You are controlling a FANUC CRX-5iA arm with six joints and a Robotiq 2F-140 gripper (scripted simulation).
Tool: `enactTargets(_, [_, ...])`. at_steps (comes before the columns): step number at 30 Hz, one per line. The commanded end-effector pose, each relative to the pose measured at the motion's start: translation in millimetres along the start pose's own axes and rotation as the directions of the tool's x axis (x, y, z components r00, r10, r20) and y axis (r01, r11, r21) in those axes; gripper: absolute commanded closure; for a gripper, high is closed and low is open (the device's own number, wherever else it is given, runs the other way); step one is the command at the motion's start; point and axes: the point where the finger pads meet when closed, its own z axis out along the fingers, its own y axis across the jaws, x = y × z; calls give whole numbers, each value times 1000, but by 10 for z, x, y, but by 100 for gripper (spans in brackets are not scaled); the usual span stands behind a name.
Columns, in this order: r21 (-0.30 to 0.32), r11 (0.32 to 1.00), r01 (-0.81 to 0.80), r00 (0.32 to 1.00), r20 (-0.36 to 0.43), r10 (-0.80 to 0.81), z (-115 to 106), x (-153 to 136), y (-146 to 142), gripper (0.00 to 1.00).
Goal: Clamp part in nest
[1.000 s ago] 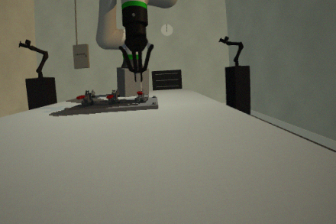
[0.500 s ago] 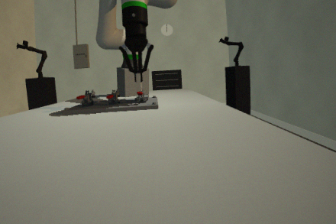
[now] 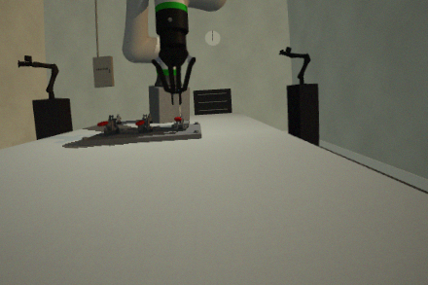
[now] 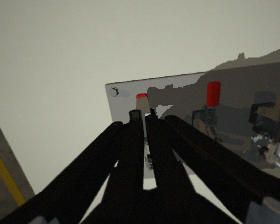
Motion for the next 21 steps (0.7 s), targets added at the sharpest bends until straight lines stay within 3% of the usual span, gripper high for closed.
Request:
enactTargets(1, [0, 1000, 0, 1000, 0, 0, 0, 2, 0, 100])
enactTargets(21, [0, 1000, 0, 1000, 0, 0, 20, 2, 0, 100])
